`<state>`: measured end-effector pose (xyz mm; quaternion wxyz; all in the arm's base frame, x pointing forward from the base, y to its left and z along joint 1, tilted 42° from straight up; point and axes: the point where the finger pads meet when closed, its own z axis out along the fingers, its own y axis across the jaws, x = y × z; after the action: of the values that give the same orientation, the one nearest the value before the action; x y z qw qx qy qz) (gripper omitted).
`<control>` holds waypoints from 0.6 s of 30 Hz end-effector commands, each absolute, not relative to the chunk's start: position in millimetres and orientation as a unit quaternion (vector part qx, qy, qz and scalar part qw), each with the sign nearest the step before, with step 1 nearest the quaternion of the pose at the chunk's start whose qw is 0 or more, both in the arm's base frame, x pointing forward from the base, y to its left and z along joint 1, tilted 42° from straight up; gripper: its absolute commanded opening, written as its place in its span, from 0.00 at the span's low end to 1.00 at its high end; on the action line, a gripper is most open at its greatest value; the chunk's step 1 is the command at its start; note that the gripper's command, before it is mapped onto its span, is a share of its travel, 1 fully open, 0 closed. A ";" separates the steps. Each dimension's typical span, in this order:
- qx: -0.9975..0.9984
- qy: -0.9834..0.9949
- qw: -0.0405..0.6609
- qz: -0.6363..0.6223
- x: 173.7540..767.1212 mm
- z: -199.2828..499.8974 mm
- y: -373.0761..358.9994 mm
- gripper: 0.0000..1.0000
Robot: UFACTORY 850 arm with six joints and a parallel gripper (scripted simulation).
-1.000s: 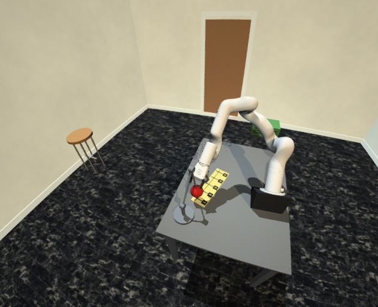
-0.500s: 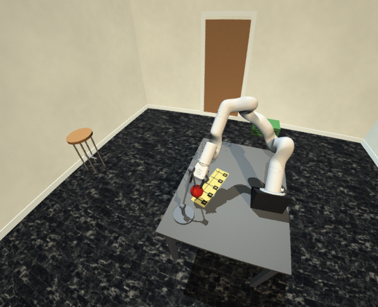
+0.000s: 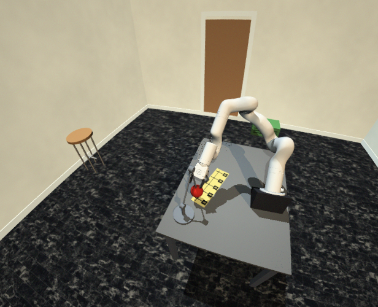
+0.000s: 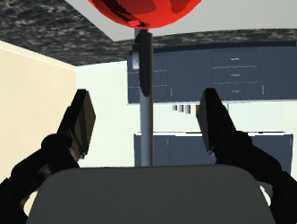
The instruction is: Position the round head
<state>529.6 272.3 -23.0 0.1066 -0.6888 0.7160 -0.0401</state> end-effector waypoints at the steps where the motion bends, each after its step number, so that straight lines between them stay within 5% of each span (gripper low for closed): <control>1: -0.689 0.716 0.107 -0.040 530.2 -22.3 273.1 1.00; 18: -0.689 0.716 0.107 -0.040 529.2 -18.1 272.5 1.00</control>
<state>529.6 272.3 -22.9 0.1066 -0.6888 0.7159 -0.0401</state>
